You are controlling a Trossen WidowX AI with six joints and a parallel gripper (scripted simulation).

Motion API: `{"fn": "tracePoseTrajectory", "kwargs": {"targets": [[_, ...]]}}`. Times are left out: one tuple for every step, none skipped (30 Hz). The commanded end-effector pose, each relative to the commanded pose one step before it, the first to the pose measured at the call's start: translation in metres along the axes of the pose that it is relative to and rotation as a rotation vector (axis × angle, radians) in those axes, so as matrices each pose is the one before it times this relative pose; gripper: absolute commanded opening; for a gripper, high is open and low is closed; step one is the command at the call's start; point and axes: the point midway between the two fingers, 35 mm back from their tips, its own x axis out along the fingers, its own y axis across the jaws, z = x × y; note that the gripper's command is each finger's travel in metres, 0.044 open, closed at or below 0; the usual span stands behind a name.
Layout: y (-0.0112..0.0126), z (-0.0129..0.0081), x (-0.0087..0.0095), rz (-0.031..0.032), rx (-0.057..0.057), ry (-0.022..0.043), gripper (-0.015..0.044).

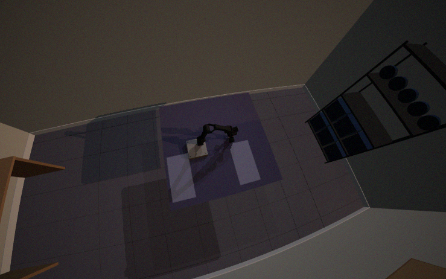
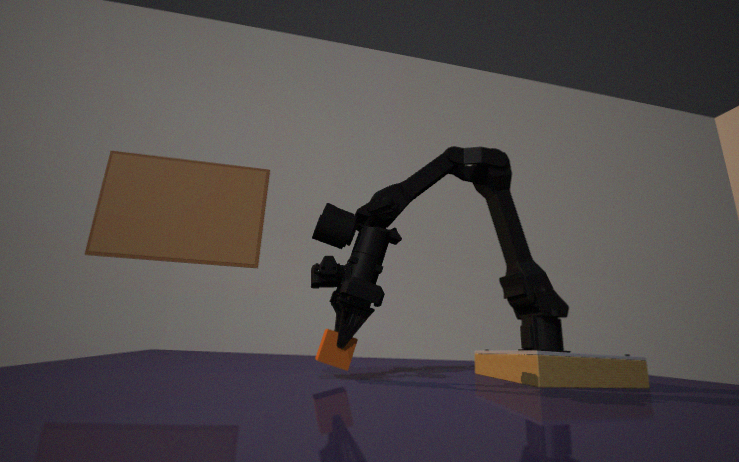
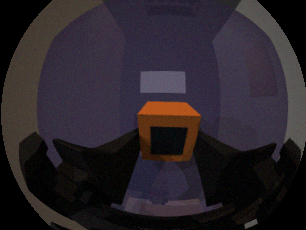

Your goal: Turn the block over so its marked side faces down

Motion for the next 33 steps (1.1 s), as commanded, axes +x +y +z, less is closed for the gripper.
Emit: {"fn": "tracePoseTrajectory", "kwargs": {"targets": [[-0.00003,0.00044,-0.00215,0.00098,-0.0055,-0.0583,0.0],[-0.00001,-0.00029,-0.00005,-0.00006,0.0,-0.01523,0.0],[-0.00001,-0.00031,-0.0001,-0.00007,0.0,-0.01523,0.0],[-0.00001,-0.00033,-0.00014,-0.00008,0.0,-0.01523,0.0],[-0.00001,-0.00035,-0.00019,-0.00009,0.0,-0.01522,0.0],[-0.00001,-0.00037,-0.00024,-0.0001,0.0,-0.01522,0.0],[-0.00001,-0.00039,-0.00028,-0.00011,0.0,-0.01522,0.0],[-0.00002,-0.00041,-0.00033,-0.00012,0.0,-0.01521,0.0],[-0.00002,-0.00043,-0.00038,-0.00013,0.0,-0.01521,0.0],[-0.00002,-0.00045,-0.00043,-0.00014,0.0,-0.01521,0.0],[-0.00002,-0.00046,-0.00048,-0.00016,0.0,-0.01521,0.0],[-0.00002,-0.00048,-0.00053,-0.00017,0.0,-0.0152,0.0],[-0.00002,-0.0004,-0.00048,-0.00015,0.0,-0.01254,0.0],[-0.00001,-0.00024,-0.0003,-0.00009,0.0,-0.00752,0.0],[0.0,-0.00008,-0.0001,-0.00003,0.0,-0.00251,0.0],[0.0,0.0,0.0,0.0,0.0,0.0,0.0],[0.0,0.0,0.0,0.0,0.0,0.0,0.0],[0.00001,0.00002,0.0005,0.00005,0.0,-0.00244,0.0],[0.00004,0.00005,0.00147,0.00014,0.0001,-0.00733,0.0],[0.00006,0.00004,0.00238,0.00022,0.0002,-0.01222,0.0],[0.00007,-0.00002,0.00279,0.00025,0.0002,-0.01491,0.0],[0.00006,-0.00011,0.00267,0.00024,0.0002,-0.01491,0.0],[0.00006,-0.00019,0.00254,0.00022,0.0002,-0.0149,0.0],[0.00005,-0.00026,0.0024,0.00021,0.0002,-0.01489,0.0],[0.00005,-0.00033,0.00226,0.00019,0.0001,-0.01489,0.0],[0.00004,-0.0004,0.00213,0.00017,0.0001,-0.01488,0.0],[0.00003,-0.00045,0.00199,0.00016,0.0001,-0.01487,0.0],[0.00003,-0.00051,0.00184,0.00014,0.0001,-0.01486,0.0],[0.00003,-0.00056,0.0017,0.00013,0.0001,-0.01486,0.0],[0.00002,-0.0006,0.00156,0.00011,0.0001,-0.01485,0.0],[0.00002,-0.00064,0.00141,0.0001,0.0001,-0.01484,0.0],[0.00001,-0.00067,0.00126,0.00008,0.0,-0.01484,0.0],[0.00001,-0.0007,0.00112,0.00007,0.0,-0.01483,0.0]]}}
